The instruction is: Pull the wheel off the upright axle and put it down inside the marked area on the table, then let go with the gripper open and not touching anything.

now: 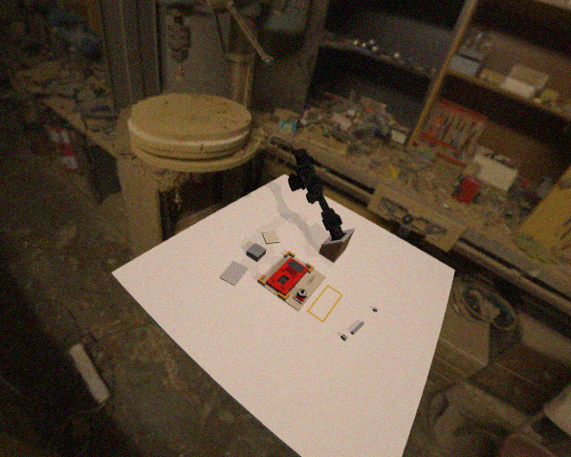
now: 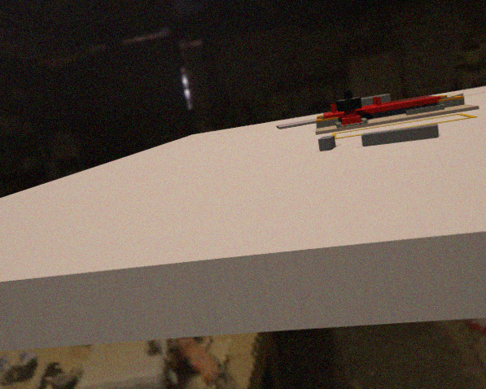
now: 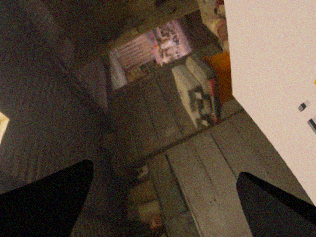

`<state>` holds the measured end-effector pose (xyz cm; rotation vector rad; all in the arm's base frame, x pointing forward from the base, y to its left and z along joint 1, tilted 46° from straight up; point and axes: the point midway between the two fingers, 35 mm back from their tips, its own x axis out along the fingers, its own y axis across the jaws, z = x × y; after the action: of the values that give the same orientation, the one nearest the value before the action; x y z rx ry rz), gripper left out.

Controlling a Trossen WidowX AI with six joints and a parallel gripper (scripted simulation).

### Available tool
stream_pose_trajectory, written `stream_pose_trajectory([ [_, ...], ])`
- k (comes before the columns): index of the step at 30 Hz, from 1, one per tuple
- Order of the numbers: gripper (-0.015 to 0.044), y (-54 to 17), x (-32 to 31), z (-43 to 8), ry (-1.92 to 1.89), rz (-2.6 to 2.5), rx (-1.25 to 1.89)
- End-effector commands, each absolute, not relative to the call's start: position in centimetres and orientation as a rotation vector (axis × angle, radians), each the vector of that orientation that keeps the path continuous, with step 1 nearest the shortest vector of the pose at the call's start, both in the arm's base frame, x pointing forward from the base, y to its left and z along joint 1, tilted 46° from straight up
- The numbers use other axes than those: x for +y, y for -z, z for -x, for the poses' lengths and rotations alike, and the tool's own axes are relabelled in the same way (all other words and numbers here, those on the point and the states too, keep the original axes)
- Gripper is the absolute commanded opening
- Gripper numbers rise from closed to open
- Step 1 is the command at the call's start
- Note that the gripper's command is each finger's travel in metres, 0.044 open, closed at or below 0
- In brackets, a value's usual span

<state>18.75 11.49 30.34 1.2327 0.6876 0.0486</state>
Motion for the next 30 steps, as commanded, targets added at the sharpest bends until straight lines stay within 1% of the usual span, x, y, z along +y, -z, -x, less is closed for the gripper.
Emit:
stream_pose_trajectory([
  [1, 0.0374, -30.3, 11.5, -18.8, -0.044, -1.226, 0.689],
  [4, 0.0300, -29.3, 11.8, -20.3, 0.015, -1.137, 0.706],
  [14, 0.0300, -23.7, 12.8, -26.4, 0.254, -0.816, 0.775],
  [30, 0.0300, -13.5, 11.1, -32.6, 0.503, -0.140, 1.029],
])
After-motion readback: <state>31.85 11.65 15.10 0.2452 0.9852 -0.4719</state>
